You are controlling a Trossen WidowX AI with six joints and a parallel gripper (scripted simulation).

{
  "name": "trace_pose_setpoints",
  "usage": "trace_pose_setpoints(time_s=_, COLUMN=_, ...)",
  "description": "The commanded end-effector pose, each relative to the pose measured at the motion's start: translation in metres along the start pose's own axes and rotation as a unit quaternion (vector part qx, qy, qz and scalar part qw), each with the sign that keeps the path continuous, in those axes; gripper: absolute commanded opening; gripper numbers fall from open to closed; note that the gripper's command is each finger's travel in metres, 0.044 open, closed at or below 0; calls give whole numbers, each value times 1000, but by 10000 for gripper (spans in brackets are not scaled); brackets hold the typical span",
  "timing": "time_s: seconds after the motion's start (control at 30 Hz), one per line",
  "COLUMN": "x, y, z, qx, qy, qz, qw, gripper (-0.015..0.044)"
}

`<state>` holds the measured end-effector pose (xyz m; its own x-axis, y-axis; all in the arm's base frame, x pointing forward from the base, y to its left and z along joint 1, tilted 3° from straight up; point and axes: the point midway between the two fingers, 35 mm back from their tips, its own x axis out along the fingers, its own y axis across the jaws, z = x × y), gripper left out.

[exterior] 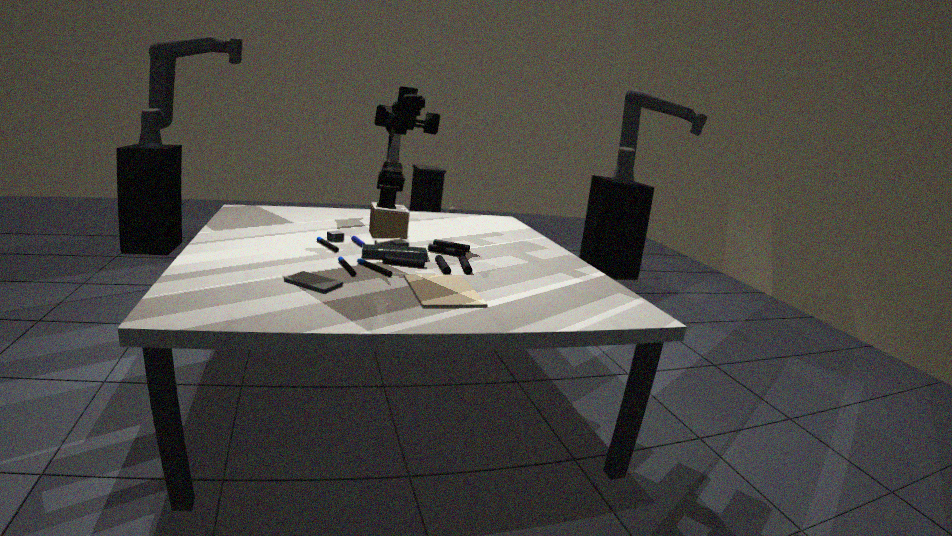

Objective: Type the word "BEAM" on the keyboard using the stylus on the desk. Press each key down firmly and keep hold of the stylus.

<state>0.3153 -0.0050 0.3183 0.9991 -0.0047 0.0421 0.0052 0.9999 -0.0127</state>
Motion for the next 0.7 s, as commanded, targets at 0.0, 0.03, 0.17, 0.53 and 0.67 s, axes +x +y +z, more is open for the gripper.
trace_pose_setpoints(time_s=0.0, x=1, y=1, z=-2, qx=1, qy=6, qz=1, qw=1000, gripper=414)
trace_pose_setpoints(time_s=0.03, x=6, y=2, z=-10, qx=5, qy=23, qz=4, qw=1000, gripper=387)
trace_pose_setpoints(time_s=0.17, x=31, y=17, z=-69, qx=29, qy=153, qz=24, qw=987, gripper=282)
trace_pose_setpoints(time_s=0.53, x=27, y=63, z=-241, qx=63, qy=511, qz=38, qw=856, gripper=0)
trace_pose_setpoints(time_s=0.67, x=1, y=75, z=-293, qx=59, qy=627, qz=24, qw=776, gripper=0)
